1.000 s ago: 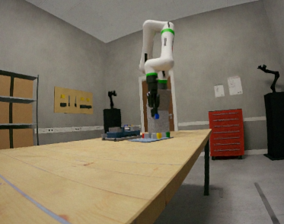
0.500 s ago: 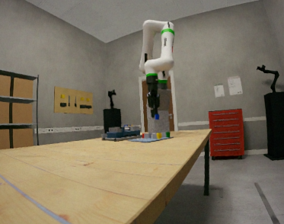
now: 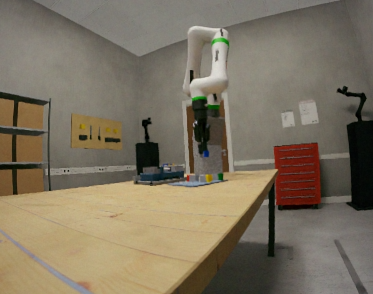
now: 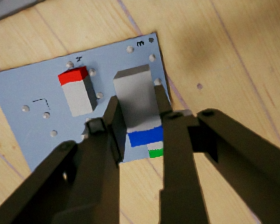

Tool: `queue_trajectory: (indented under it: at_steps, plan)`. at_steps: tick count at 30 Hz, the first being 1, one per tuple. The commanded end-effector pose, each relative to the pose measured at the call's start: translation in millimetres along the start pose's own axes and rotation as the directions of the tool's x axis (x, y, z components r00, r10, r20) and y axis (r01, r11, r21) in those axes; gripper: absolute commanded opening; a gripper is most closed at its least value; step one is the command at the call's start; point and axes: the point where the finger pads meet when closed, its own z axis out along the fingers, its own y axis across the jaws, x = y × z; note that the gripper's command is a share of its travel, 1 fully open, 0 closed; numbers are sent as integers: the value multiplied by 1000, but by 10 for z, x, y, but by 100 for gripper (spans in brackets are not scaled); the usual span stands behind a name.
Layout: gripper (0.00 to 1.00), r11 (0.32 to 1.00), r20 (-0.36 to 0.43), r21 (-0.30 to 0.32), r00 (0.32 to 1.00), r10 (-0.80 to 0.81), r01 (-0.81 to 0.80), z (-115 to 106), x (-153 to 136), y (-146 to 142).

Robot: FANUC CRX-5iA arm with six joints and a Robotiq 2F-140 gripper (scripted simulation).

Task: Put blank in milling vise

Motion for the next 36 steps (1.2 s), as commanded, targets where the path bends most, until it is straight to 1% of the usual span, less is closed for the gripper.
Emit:
queue_trajectory:
  at_steps: [1,8,23,26,36]
  plan:
    - [10,1000,1,1,1000,0,0,1,-2,-6]
    - [10,1000,1,1,1000,0,0,7,-2,-6]
    - [10,974,0,1,974,-228,228,23,-2,-6]
    - [10,977,-7,2,977,-212,212,21,-2,-5]
    - [10,933,-6,1,933,-359,359,21,-1,-6]
